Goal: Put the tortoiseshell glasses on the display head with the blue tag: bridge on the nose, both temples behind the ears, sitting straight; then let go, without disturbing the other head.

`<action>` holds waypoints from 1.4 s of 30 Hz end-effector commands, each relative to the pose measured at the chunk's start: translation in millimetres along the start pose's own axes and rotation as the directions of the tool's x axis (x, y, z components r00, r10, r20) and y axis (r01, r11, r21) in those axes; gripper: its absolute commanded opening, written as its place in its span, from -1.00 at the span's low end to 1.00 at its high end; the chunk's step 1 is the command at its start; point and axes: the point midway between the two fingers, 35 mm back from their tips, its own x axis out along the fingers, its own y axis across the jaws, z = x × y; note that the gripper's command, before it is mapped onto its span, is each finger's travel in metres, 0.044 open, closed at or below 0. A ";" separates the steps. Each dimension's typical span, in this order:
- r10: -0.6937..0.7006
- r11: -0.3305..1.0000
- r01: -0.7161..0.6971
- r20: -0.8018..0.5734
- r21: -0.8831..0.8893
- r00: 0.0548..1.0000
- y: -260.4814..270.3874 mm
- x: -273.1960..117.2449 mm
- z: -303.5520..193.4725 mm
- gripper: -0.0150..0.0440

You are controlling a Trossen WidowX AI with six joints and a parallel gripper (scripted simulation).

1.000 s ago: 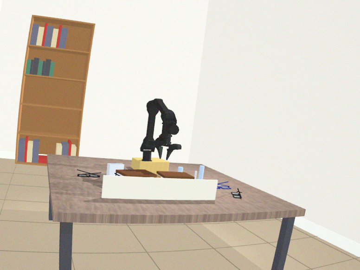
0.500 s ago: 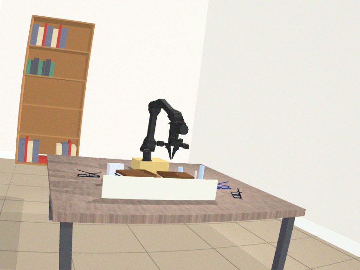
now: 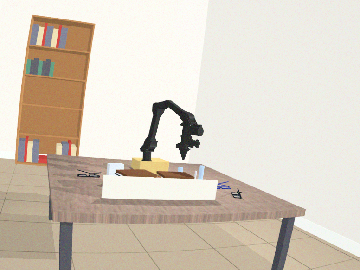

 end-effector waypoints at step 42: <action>0.038 -0.611 0.019 -0.006 -0.791 0.999 173.1 8.9 53.4 -0.49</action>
